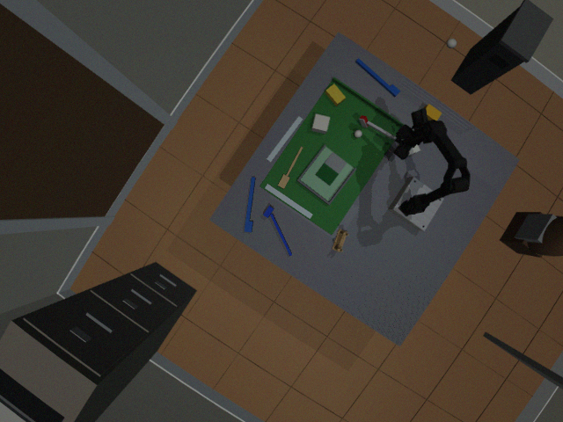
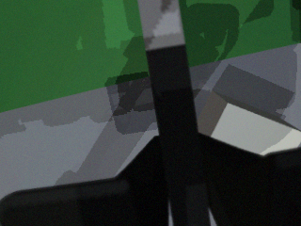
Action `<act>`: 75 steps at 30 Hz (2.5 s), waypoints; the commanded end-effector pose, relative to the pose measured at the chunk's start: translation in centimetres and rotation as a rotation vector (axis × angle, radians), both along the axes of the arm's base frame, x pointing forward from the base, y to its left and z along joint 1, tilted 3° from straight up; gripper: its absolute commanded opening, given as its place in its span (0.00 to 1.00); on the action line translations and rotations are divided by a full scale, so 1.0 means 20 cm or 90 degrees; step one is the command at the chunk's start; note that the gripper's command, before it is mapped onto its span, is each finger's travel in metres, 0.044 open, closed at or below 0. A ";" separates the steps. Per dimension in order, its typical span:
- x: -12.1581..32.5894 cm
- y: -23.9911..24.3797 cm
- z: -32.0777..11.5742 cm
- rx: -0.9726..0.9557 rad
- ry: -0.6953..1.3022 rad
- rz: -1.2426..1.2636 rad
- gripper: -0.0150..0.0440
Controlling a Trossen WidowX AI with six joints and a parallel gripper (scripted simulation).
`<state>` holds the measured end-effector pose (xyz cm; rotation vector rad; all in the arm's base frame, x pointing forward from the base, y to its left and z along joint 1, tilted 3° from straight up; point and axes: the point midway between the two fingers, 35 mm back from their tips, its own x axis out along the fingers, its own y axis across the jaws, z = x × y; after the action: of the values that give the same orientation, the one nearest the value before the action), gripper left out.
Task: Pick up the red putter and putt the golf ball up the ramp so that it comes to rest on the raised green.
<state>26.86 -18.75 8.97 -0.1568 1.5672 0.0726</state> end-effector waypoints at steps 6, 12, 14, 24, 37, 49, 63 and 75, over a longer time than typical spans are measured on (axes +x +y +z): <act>0.01 -0.01 -0.06 -0.003 -0.003 0.000 0.25; 0.01 -0.01 -0.11 -0.003 -0.003 0.000 0.25; 0.01 -0.01 -0.13 -0.003 -0.003 0.000 0.25; 0.00 -0.01 -0.13 -0.001 -0.001 -0.002 0.25; 0.03 -0.16 -0.14 -0.005 -0.003 0.000 0.25; 0.02 0.10 -0.14 0.000 -0.002 -0.003 0.25; -0.07 0.52 -0.14 0.002 -0.002 0.000 0.25; -0.07 0.54 0.12 0.003 -0.002 0.000 0.25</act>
<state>25.43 -8.00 10.37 -0.1521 1.5720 0.0834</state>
